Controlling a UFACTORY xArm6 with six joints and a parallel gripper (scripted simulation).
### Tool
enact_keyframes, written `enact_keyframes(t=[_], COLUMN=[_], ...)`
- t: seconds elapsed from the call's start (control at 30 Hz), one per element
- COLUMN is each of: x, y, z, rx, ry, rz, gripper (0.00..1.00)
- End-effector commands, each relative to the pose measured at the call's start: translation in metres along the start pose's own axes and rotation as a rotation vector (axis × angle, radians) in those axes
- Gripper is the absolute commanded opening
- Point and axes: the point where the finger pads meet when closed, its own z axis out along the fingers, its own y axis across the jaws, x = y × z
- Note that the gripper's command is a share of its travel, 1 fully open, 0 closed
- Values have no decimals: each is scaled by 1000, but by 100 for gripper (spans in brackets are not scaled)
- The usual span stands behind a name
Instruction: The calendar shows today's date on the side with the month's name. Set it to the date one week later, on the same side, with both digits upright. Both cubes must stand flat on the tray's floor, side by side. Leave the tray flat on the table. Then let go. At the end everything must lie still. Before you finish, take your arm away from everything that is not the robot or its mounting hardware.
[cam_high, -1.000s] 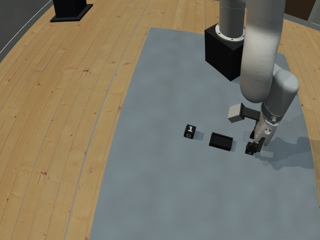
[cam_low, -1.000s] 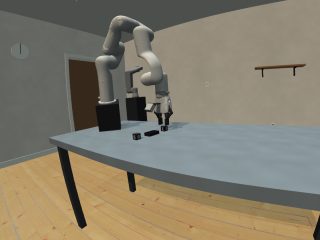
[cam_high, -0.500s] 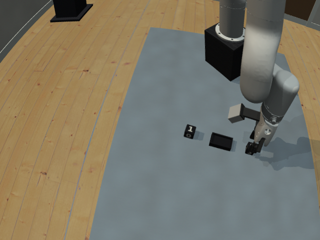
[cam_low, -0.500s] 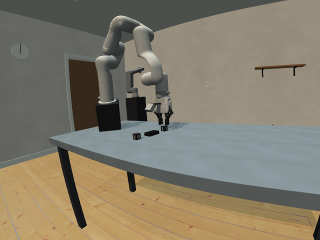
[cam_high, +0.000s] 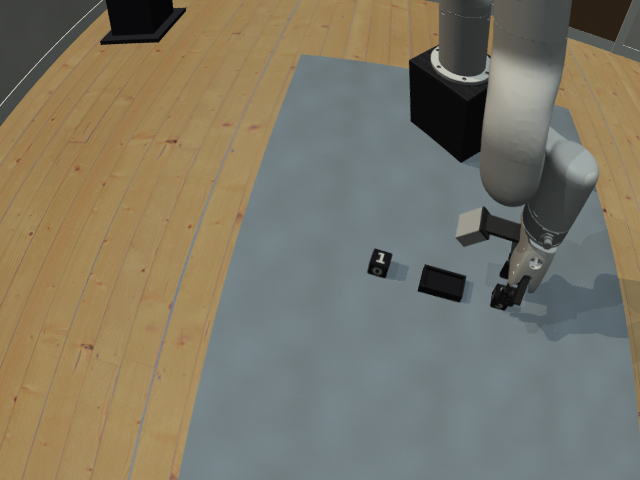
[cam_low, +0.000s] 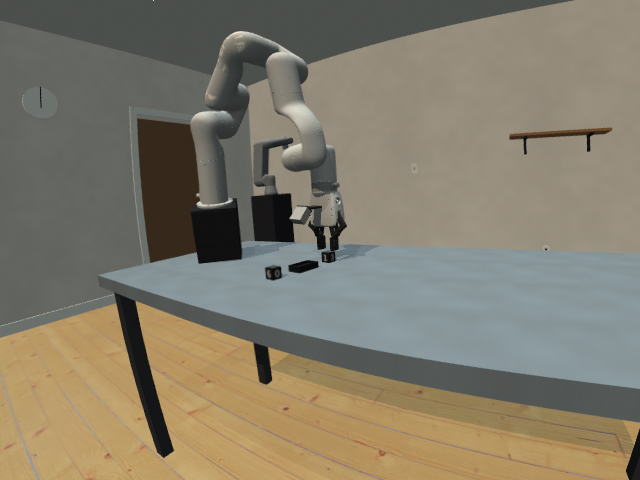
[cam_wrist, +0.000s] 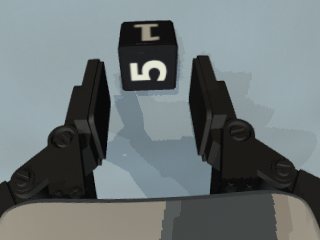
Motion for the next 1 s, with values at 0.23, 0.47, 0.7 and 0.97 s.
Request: enact_keyframes(t=[0.23, 0.47, 0.7, 0.97], x=[-1, -1, -1, -1], y=[-1, -1, -1, -1], z=[-1, -1, -1, 6], rx=[3, 3, 3, 3], ry=[-1, -1, -1, -1], rz=[0, 0, 0, 0], gripper=[47, 47, 47, 47])
